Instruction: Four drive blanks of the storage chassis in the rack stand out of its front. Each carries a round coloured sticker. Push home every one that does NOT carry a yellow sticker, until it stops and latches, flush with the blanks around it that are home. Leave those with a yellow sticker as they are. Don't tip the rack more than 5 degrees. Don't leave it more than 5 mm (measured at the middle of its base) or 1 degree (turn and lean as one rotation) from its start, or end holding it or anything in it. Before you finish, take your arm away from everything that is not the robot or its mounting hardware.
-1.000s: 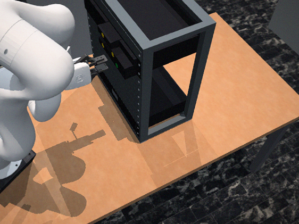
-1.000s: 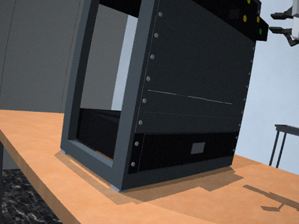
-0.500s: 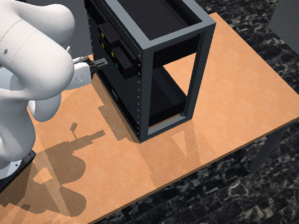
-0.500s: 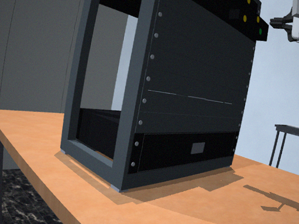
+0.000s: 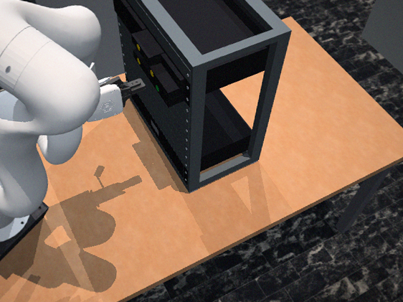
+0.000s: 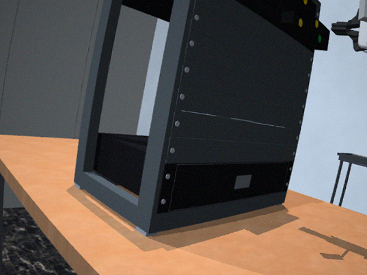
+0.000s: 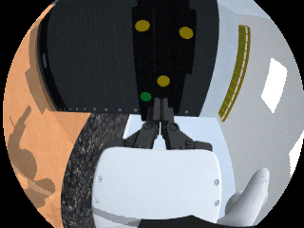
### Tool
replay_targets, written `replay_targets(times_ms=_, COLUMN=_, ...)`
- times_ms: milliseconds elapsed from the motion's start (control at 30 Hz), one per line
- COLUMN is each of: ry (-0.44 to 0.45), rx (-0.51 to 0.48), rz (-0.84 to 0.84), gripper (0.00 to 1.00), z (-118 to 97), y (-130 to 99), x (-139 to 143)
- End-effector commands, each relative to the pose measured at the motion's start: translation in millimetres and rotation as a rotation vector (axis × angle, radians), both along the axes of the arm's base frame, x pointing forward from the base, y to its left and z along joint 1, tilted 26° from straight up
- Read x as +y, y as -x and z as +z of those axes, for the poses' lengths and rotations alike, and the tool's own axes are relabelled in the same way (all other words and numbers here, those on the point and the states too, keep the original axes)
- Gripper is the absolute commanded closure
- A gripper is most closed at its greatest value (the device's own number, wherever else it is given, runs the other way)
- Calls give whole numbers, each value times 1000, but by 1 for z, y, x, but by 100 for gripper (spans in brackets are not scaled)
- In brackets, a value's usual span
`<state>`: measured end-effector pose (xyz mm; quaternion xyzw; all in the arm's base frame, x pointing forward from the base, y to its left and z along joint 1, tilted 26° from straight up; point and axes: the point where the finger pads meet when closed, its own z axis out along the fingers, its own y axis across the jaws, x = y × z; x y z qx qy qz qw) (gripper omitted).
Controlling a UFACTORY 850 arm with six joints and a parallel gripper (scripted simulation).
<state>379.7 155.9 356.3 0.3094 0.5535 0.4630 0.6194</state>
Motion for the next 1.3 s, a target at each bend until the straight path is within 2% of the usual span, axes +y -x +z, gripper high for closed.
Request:
replay_targets(times_ms=0, ry=0, rx=-1, rz=0, gripper=100, z=-7, y=5, x=-10)
replay_targets(times_ms=167, ry=0, rx=-1, rz=0, gripper=100, z=-20, y=15, x=-29)
replay_targets(times_ms=400, ry=0, rx=-1, rz=0, gripper=100, z=-22, y=16, x=-31)
replay_targets(times_ms=533, ry=0, rx=-1, rz=0, gripper=100, z=-20, y=6, x=-30)
replay_targets(times_ms=800, ry=0, rx=-1, rz=0, gripper=100, z=-12, y=-33, x=-25)
replay_targets(times_ms=1267, ry=0, rx=-1, rz=0, gripper=100, z=-11, y=-36, x=-25)
